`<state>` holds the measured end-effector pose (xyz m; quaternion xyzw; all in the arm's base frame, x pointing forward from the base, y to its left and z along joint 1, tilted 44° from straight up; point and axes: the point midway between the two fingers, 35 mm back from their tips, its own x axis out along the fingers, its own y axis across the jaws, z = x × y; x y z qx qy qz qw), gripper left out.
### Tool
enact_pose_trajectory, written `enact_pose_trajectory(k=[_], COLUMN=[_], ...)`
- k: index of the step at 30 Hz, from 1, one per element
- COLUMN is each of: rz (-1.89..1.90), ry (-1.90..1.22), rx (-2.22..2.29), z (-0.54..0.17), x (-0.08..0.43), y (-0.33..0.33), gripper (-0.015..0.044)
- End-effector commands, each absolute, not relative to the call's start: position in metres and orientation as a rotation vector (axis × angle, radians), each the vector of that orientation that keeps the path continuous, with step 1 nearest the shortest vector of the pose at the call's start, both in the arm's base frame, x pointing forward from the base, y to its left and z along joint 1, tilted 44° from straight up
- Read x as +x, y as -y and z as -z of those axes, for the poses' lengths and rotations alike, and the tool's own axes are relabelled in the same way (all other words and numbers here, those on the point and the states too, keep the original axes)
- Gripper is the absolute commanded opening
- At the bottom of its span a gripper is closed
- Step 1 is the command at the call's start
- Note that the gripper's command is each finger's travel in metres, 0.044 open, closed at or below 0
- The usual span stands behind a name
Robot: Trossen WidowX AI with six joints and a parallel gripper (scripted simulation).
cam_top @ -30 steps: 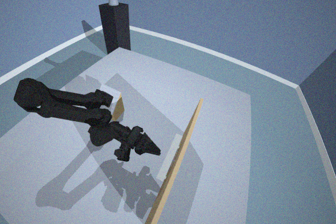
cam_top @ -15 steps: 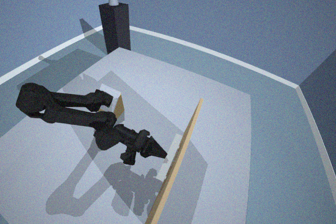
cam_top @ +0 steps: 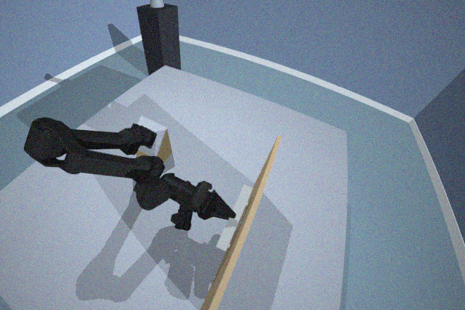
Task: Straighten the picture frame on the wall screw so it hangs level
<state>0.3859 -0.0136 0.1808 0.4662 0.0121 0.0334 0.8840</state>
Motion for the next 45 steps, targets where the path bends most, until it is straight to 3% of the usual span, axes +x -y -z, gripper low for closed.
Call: enact_pose_trajectory(k=[1, 8, 13, 15, 45], rz=[-0.069, -0.069, -0.069, -0.069, -0.069], ry=[-0.024, -0.024, -0.024, -0.024, -0.024], rx=[0.966, 0.966, 0.966, 0.966, 0.966], z=[-0.1808, -0.1808, -0.1808, -0.1808, -0.1865], x=[0.3866, 0.3866, 0.3866, 0.3866, 0.3860], y=[0.0135, 0.0135, 0.0135, 0.0135, 0.0094], gripper=[0.0260, 0.0076, 0.0043, 0.0000, 0.0000])
